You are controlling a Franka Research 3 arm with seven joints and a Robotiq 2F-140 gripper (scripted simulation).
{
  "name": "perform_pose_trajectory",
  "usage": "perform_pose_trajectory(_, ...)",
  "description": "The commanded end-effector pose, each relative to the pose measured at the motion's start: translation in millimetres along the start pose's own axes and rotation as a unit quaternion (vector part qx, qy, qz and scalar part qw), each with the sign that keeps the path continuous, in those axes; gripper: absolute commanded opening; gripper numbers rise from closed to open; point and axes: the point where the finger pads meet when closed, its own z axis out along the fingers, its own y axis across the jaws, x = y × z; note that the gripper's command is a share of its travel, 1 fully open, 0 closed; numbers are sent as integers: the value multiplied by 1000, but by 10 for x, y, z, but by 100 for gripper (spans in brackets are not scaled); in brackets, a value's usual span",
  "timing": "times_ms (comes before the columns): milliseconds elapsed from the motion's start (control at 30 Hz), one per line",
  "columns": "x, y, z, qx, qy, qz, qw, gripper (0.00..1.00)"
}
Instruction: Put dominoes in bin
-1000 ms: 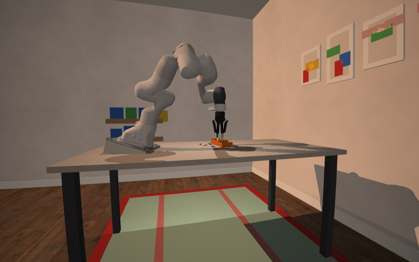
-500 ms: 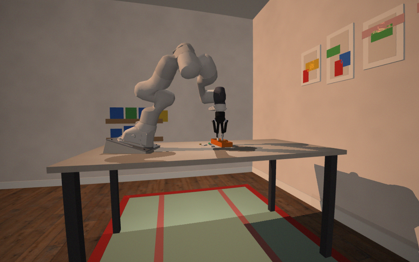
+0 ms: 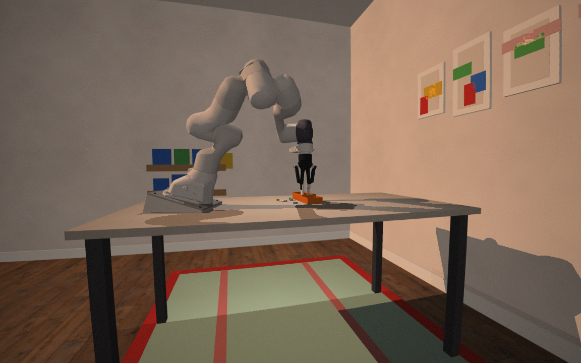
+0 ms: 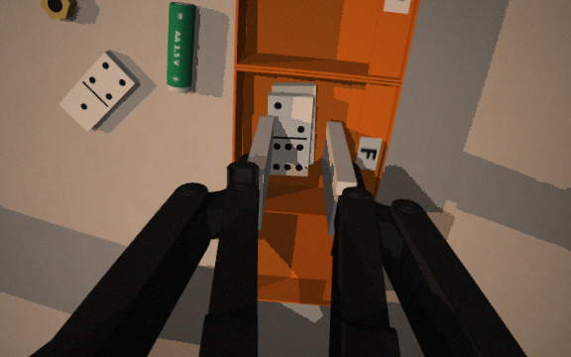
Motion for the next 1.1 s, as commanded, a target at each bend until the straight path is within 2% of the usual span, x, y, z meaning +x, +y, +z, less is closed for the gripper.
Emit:
perform_pose_trajectory(0, -13, 3, -39, 1, -1, 2, 1000, 19)
perform_pose_trajectory(600, -12, 3, -252, 1, -1, 2, 1000, 19)
perform_pose_trajectory(667, -12, 3, -333, 1, -1, 2, 1000, 19)
perform_pose_trajectory(1067, -12, 3, -333, 1, -1, 2, 1000, 19)
